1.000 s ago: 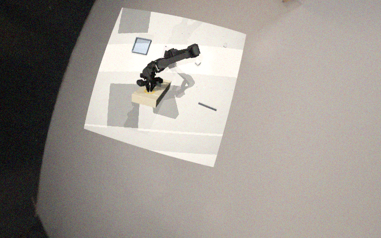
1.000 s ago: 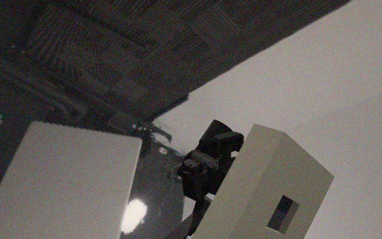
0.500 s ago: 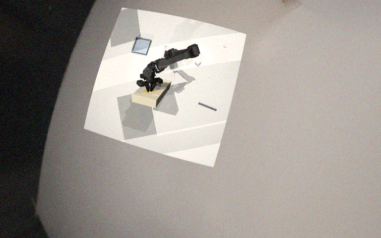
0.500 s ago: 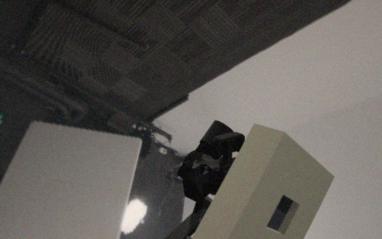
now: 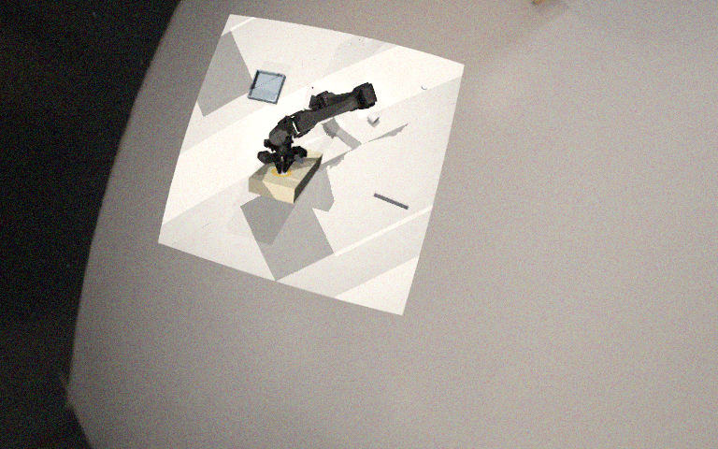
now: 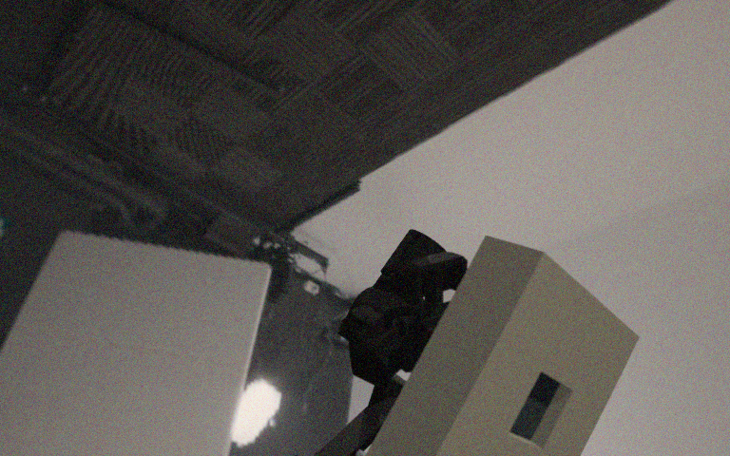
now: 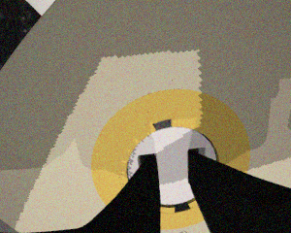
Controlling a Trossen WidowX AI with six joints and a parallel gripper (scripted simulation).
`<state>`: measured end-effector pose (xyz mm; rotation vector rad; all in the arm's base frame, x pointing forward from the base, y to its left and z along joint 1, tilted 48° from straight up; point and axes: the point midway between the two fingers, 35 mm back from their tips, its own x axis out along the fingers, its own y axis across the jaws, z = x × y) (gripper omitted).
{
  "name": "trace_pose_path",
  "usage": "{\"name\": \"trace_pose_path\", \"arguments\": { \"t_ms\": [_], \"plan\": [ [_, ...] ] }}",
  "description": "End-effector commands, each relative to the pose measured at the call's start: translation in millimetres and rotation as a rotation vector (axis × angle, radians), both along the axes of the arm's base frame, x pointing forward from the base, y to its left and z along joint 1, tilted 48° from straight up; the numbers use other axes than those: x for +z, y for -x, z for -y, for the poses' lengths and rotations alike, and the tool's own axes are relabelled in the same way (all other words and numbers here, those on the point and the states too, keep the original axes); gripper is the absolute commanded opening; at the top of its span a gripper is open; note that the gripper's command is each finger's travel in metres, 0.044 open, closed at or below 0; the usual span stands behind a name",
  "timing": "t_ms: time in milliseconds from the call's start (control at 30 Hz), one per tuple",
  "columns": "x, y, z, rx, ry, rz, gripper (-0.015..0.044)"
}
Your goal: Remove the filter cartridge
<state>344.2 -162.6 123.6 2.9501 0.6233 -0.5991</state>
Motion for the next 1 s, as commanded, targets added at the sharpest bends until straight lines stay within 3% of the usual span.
{"name": "trace_pose_path", "arguments": {
  "t_ms": [0, 967],
  "plan": [
    [-0.5, -1.6, -0.3, 0.013, 0.037, 0.012, 0.0],
    [-1.9, -4.8, -1.8, 0.4, 0.874, 0.379, 0.0]
  ]
}}
